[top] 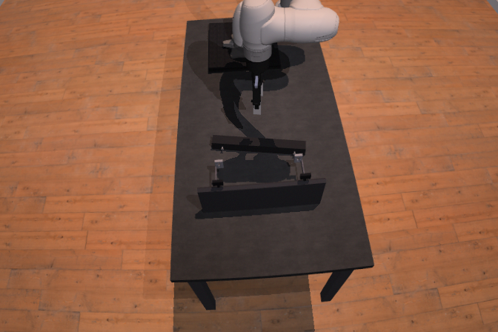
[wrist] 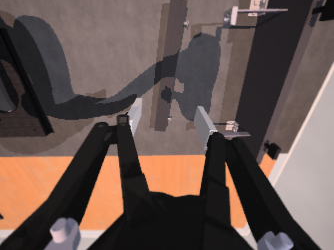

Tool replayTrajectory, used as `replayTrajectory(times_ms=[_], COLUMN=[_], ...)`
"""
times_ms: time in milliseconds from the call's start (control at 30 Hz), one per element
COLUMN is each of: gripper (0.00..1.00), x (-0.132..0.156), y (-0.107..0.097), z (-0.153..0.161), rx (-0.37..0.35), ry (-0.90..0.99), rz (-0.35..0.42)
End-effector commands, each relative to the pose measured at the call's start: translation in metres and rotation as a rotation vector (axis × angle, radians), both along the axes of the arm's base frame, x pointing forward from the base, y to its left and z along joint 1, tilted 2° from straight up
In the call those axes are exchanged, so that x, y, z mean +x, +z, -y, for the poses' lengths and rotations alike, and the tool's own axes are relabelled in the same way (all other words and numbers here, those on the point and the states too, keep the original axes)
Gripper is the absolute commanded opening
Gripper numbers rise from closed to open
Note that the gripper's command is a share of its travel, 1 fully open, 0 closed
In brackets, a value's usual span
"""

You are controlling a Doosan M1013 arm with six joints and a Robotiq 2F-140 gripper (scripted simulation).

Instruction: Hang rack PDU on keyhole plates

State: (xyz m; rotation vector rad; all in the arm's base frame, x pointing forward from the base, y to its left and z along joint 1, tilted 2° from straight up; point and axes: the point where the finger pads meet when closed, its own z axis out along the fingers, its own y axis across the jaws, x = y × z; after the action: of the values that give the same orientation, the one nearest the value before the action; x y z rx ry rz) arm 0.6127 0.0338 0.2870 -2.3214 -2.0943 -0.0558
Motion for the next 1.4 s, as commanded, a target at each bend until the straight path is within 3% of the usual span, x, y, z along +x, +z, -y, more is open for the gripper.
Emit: replayTrajectory(times_ms=[0,867,1100,1367], gripper=[0.55,0.55,0.55,0.55], x=[0.000,0.000,0.000,0.001], y=[0.000,-0.002,-0.011,-0.042], z=[0.000,0.000,0.000,-0.001], rx=[0.000,0.000,0.000,0.000], ry=[0.000,0.000,0.000,0.000], rz=[0.000,0.000,0.000,0.000])
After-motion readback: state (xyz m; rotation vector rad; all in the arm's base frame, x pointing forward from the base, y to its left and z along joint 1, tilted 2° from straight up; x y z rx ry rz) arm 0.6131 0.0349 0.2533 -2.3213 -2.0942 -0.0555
